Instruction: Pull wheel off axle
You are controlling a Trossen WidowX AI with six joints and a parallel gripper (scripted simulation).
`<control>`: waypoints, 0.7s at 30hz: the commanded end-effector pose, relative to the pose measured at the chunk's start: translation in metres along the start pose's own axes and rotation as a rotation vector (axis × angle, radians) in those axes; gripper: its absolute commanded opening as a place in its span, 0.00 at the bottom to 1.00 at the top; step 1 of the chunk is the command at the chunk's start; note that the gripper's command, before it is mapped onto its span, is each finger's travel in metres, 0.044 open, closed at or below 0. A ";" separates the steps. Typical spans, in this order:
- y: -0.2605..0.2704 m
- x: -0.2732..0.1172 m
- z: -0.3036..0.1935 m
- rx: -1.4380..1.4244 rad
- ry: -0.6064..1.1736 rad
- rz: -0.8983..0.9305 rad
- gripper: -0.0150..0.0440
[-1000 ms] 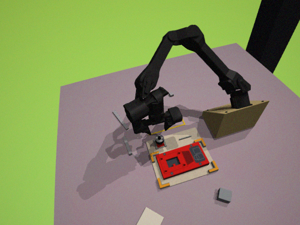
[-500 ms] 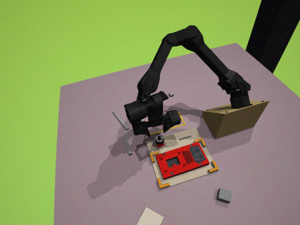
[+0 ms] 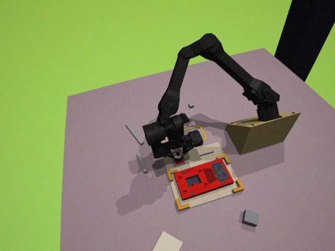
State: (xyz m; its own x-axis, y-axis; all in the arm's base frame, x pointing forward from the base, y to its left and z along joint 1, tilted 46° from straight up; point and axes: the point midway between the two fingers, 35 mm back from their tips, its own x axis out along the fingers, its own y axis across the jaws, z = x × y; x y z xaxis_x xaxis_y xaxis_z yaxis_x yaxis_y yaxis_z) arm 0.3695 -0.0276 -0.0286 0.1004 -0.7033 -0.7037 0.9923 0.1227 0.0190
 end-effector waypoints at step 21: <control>0.000 -0.004 0.001 0.002 0.000 -0.002 0.25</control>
State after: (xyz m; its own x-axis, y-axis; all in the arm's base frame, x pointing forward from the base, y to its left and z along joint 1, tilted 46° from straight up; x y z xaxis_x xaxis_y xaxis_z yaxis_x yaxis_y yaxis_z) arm 0.3691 -0.0259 -0.0266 0.0985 -0.7039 -0.7035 0.9921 0.1244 0.0145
